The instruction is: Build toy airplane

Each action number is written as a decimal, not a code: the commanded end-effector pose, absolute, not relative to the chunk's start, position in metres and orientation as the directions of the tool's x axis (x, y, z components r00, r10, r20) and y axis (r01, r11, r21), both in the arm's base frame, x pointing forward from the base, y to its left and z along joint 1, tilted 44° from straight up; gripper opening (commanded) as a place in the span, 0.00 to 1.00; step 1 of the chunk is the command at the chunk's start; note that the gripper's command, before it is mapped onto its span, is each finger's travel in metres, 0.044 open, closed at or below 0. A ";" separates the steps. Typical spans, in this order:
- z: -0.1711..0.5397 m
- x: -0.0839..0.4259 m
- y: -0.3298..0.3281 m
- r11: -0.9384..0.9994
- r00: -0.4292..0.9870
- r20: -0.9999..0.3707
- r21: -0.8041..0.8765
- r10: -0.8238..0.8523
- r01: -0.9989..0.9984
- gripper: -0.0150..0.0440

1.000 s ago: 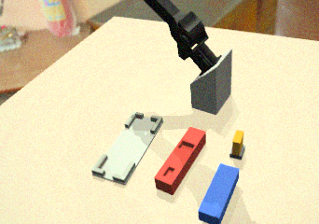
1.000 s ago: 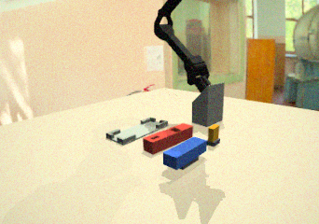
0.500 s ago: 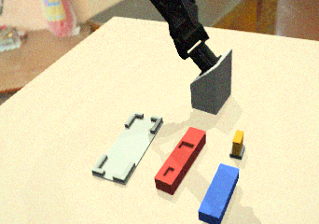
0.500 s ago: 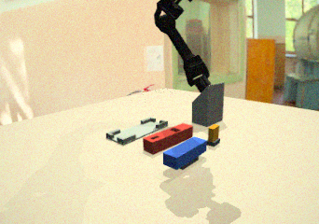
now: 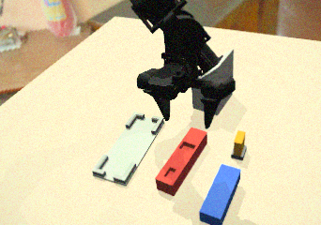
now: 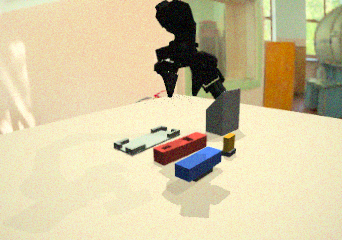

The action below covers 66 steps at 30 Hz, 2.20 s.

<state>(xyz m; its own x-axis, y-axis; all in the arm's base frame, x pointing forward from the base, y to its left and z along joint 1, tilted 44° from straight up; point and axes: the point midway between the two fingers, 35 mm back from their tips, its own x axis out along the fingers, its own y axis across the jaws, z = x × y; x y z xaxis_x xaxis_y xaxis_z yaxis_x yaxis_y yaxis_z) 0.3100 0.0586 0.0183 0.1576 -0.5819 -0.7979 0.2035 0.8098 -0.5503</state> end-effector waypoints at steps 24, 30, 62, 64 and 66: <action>-0.045 0.259 -0.043 0.711 -0.140 -0.725 -0.689 -0.674 0.144 1.00; -0.049 0.258 -0.046 0.711 -0.140 -0.725 -0.689 -0.675 0.144 1.00; -0.084 0.251 -0.079 0.708 -0.140 -0.723 -0.691 -0.677 0.143 1.00; -0.084 0.251 -0.079 0.708 -0.140 -0.723 -0.691 -0.677 0.143 0.91; -0.084 0.251 -0.079 0.708 -0.140 -0.723 -0.691 -0.677 0.143 0.82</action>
<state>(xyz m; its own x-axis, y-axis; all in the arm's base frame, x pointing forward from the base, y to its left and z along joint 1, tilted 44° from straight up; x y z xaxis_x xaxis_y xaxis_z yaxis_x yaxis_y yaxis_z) 0.2529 -0.0778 -0.0824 -0.1381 -0.6736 -0.7260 0.1505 0.7103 -0.6877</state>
